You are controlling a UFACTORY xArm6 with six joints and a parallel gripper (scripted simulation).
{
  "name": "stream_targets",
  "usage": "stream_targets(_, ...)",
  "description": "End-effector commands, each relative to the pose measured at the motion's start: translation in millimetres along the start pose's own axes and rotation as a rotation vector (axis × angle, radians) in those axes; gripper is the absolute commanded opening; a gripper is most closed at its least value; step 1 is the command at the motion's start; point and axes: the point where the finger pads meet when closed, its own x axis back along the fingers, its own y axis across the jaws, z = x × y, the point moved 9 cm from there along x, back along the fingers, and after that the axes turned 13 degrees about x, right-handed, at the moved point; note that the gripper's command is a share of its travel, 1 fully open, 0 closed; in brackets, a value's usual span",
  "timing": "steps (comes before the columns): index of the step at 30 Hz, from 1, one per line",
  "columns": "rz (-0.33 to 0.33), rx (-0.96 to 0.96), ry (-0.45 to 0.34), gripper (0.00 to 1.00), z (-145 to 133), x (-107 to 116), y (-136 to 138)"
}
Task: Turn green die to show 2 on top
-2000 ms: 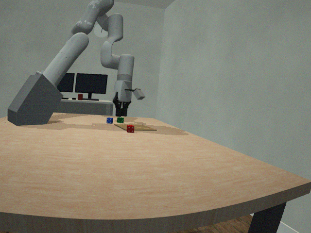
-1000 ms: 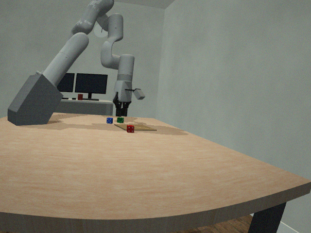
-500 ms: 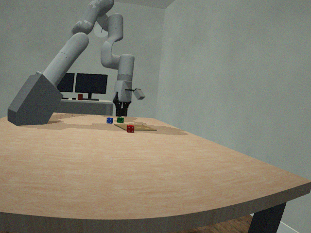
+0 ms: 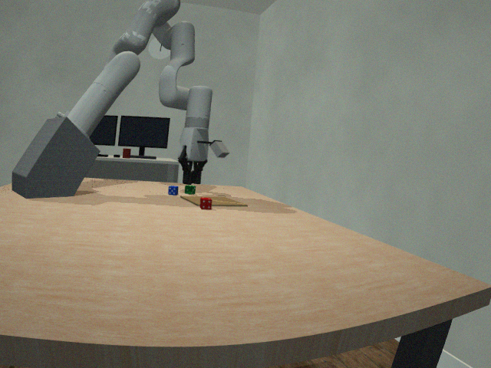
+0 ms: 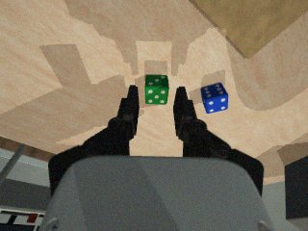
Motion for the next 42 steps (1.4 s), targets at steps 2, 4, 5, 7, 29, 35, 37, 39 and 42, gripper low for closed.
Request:
stream_targets(2, 0.001, 0.000, 0.002, 0.42, 0, -3, -1)
stream_targets(4, 0.002, 0.000, 0.002, 0.42, 0, -6, -1)
stream_targets(5, 0.001, 0.000, 0.002, 0.42, 0, -8, -1)
stream_targets(7, 0.002, 0.000, 0.002, 0.42, 0, -11, -1)
stream_targets(29, 0.001, 0.000, 0.002, 0.42, 0, -28, -1)
stream_targets(35, 0.001, 0.000, 0.002, 0.42, 0, -28, -1)
stream_targets(37, 0.001, 0.000, 0.002, 0.42, 0, -28, -1)
stream_targets(39, 0.001, 0.000, 0.002, 0.42, 0, -28, -1)
stream_targets(42, 0.001, 0.000, 0.002, 0.42, 0, -28, -1)
